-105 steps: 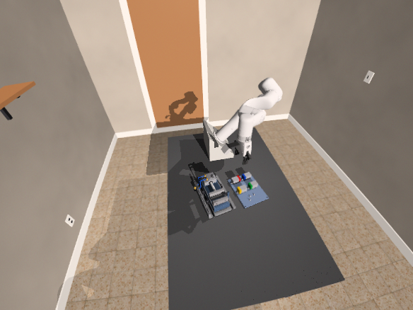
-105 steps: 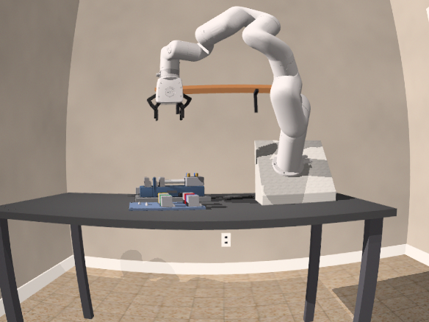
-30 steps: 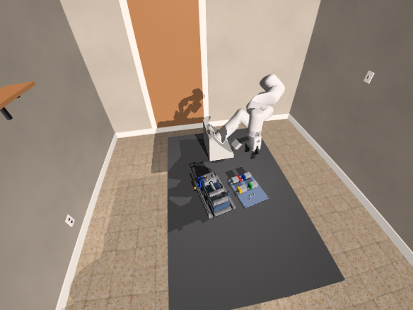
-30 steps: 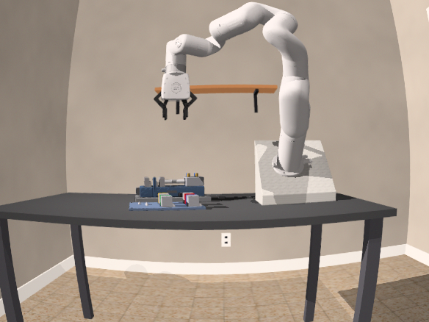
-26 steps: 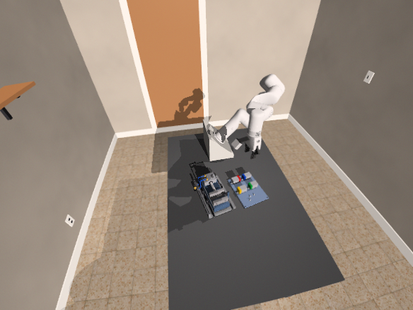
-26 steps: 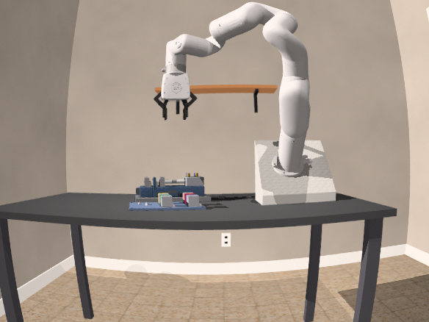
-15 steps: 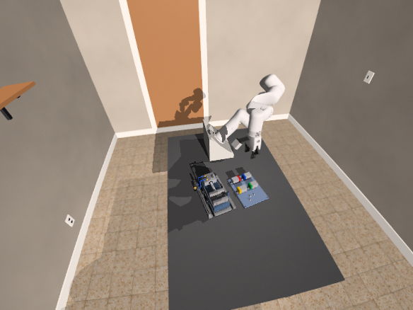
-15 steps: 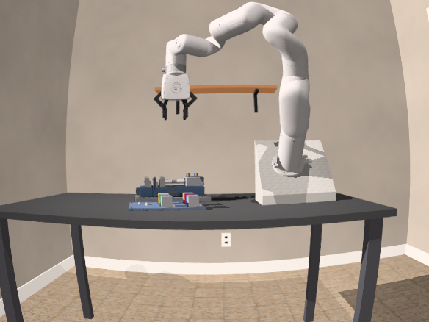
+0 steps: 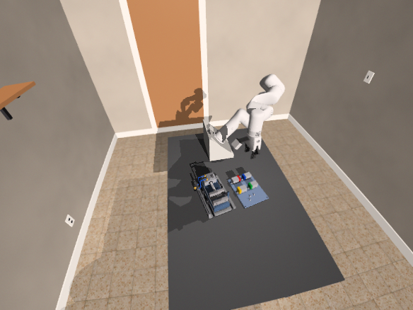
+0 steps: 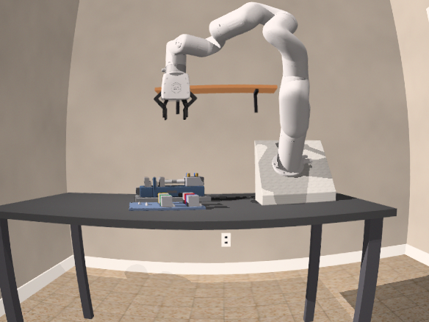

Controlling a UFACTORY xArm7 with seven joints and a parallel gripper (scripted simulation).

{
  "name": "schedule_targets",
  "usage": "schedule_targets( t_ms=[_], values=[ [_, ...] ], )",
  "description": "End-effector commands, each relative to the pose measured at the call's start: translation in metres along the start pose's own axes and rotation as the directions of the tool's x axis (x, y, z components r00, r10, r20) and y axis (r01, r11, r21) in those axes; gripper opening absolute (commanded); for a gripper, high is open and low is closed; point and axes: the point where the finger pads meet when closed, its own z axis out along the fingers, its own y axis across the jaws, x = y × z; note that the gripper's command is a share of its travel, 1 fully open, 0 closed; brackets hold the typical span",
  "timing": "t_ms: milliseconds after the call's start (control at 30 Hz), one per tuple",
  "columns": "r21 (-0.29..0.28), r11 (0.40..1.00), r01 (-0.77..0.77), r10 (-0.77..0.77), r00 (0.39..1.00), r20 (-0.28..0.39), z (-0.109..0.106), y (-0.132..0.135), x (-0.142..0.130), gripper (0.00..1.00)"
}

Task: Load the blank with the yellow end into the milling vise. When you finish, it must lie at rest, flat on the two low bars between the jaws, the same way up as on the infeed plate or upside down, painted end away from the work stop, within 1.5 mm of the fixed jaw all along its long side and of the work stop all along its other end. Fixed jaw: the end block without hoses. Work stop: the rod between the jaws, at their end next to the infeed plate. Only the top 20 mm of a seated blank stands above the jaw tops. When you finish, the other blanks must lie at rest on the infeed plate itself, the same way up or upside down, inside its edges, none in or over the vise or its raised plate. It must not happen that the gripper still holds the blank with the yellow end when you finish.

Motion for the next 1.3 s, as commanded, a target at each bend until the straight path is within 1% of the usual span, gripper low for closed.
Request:
schedule_targets(
  t_ms=[0, 100, 433, 667, 1000, 1233, 1267],
  values=[
    [0.004, 1.0, 0.0, 0.0, 1.0, -0.003, -0.002, -0.001, 0.001, 0.69],
    [0.004, 1.0, 0.0, 0.0, 1.0, -0.003, -0.002, -0.001, 0.001, 0.69],
    [0.004, 1.0, -0.003, 0.003, 1.0, -0.003, 0.045, -0.011, 0.012, 0.69],
    [0.004, 1.0, -0.003, 0.003, 1.0, -0.003, 0.045, -0.011, 0.012, 0.69],
    [0.004, 1.0, -0.003, 0.003, 1.0, -0.003, 0.093, -0.022, 0.024, 0.69],
    [0.004, 1.0, -0.003, 0.003, 1.0, -0.003, 0.093, -0.022, 0.024, 0.69],
    [0.004, 1.0, -0.003, 0.003, 1.0, -0.003, 0.098, -0.023, 0.025, 0.69]
  ],
)
